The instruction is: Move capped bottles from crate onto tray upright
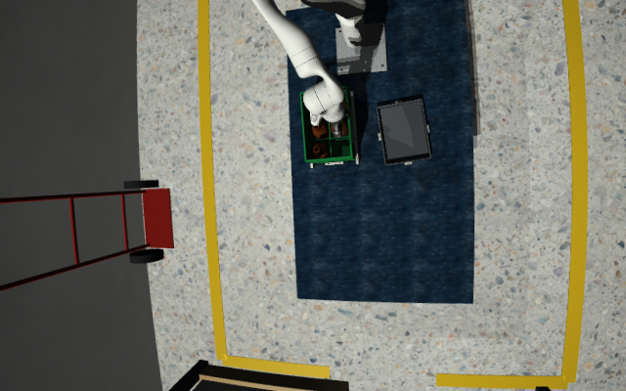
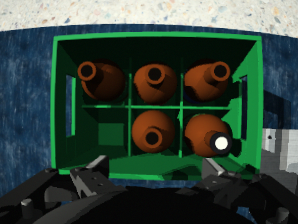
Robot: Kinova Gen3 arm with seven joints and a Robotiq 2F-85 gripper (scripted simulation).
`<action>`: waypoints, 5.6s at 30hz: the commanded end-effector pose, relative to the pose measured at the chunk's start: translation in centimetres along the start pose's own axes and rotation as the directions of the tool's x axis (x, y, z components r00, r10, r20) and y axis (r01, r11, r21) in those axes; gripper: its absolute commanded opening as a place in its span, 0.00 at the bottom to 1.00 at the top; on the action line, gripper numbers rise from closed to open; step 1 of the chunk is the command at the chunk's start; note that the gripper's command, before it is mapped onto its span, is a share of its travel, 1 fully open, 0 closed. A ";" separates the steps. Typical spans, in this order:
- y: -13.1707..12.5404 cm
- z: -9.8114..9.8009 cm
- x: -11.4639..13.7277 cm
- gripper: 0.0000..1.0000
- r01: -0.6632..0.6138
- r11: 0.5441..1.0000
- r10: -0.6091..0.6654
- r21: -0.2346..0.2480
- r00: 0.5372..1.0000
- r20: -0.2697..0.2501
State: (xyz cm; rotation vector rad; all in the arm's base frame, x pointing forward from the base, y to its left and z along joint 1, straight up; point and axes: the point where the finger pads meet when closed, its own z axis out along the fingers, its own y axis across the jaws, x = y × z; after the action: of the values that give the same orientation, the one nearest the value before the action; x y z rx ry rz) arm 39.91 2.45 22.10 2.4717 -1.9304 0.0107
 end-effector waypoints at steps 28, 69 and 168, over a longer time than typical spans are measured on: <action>-0.1 -0.1 -0.5 1.00 0.002 1.000 -0.002 0.002 1.000 -0.001; -0.1 -0.1 -0.5 1.00 0.002 1.000 -0.002 0.002 1.000 -0.001; 8.5 2.7 1.4 0.60 0.705 0.710 -0.705 0.009 0.710 0.003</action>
State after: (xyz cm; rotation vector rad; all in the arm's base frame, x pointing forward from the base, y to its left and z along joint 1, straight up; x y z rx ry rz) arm 31.89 -1.13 20.01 3.0280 -0.8571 0.0016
